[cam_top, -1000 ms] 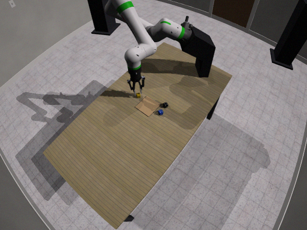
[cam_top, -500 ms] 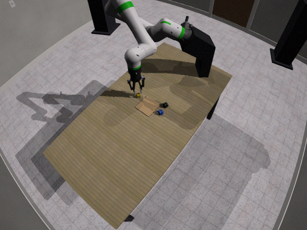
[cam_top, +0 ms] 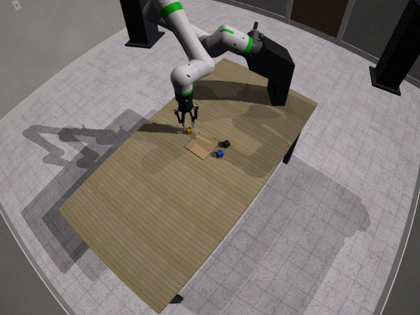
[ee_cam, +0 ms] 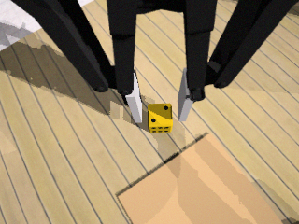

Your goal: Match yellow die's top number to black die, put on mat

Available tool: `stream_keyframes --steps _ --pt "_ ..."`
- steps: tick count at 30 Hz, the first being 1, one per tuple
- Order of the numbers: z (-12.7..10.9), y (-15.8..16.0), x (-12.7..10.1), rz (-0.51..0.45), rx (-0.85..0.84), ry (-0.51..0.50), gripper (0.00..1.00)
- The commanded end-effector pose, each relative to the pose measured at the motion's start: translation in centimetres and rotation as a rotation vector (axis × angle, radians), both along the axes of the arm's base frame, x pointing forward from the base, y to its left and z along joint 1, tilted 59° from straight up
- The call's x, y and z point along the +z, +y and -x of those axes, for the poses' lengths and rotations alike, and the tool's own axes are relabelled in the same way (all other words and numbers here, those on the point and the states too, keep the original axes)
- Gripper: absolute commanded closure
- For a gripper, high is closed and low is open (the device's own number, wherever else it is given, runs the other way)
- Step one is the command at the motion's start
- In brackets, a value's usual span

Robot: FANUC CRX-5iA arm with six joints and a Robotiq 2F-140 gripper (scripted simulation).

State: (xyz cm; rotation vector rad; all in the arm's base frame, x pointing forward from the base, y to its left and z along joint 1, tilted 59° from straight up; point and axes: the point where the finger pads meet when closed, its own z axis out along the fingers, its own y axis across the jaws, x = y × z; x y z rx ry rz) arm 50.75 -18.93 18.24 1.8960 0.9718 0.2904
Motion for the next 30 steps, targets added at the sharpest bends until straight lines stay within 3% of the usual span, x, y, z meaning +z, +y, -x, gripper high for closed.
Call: stream_keyframes --steps 1,30 --pt "0.0 0.0 0.0 0.000 0.000 0.000 0.72" --pt "-1.5 -1.7 -1.4 0.000 0.000 0.000 0.72"
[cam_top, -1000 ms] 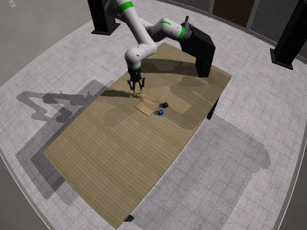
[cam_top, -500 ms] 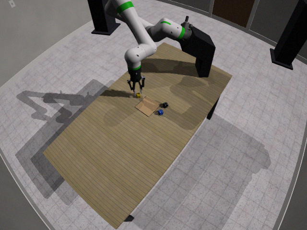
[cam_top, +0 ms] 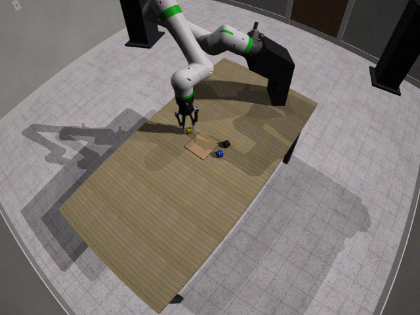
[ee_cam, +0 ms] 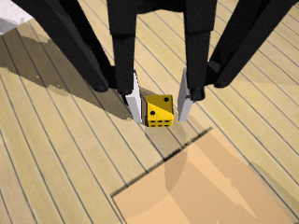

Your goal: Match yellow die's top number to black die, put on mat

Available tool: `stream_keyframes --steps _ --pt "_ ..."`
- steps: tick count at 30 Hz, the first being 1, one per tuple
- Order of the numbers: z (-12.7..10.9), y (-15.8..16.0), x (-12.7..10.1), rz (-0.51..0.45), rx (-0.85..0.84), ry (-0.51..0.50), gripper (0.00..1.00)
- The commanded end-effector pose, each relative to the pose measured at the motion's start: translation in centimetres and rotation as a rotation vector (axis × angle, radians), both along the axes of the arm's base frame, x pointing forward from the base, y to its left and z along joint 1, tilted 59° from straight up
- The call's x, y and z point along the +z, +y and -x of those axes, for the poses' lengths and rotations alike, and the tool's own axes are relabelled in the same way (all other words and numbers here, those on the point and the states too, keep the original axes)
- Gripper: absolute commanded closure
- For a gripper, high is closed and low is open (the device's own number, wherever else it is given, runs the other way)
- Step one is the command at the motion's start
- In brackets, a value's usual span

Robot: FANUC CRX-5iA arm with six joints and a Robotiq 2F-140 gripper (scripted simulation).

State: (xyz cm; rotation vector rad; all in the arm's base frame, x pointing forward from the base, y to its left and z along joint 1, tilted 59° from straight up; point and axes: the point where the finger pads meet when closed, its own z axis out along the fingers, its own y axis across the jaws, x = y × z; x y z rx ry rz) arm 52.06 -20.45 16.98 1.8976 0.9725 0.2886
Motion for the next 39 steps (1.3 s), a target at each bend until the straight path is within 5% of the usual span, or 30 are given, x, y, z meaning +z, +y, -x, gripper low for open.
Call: stream_keyframes --steps 1,39 --pt "-0.29 -0.29 -0.21 0.001 0.001 -0.002 0.72" --pt "-0.73 -0.79 -0.62 0.001 0.001 -0.002 0.72"
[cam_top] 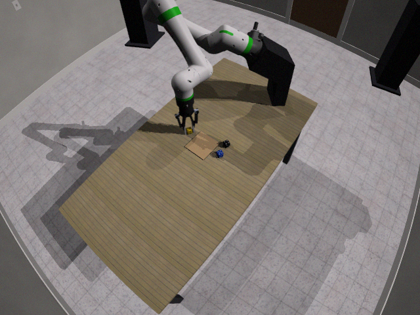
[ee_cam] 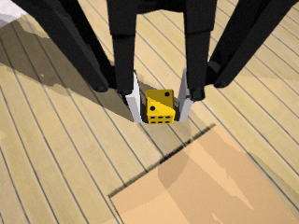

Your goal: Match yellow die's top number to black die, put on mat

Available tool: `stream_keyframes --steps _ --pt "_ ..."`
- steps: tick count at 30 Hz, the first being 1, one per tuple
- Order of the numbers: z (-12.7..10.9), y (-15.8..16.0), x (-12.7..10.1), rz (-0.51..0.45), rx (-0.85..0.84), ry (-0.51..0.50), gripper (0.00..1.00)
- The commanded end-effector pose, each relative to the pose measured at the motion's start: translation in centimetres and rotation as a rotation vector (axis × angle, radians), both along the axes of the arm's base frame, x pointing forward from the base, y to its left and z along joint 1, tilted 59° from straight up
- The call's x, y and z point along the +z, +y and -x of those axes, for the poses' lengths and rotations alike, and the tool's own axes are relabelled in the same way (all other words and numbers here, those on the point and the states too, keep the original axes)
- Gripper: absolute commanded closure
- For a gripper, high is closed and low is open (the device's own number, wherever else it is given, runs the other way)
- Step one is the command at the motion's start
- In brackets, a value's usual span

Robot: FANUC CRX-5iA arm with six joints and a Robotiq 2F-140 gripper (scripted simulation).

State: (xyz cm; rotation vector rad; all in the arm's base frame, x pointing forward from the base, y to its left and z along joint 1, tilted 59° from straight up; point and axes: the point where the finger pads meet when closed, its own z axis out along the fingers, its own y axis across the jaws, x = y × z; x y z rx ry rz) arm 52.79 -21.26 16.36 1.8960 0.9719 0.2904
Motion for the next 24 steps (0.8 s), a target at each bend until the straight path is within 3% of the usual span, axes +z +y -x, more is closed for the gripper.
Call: stream_keyframes --steps 1,6,7,24 --pt "-0.01 0.02 0.00 0.000 0.000 0.000 0.72" --pt "-0.01 0.02 0.00 0.000 0.000 0.000 0.72" --pt "-0.01 0.02 0.00 0.000 0.000 0.000 0.84" --pt "-0.01 0.02 0.00 0.000 0.000 0.000 0.84"
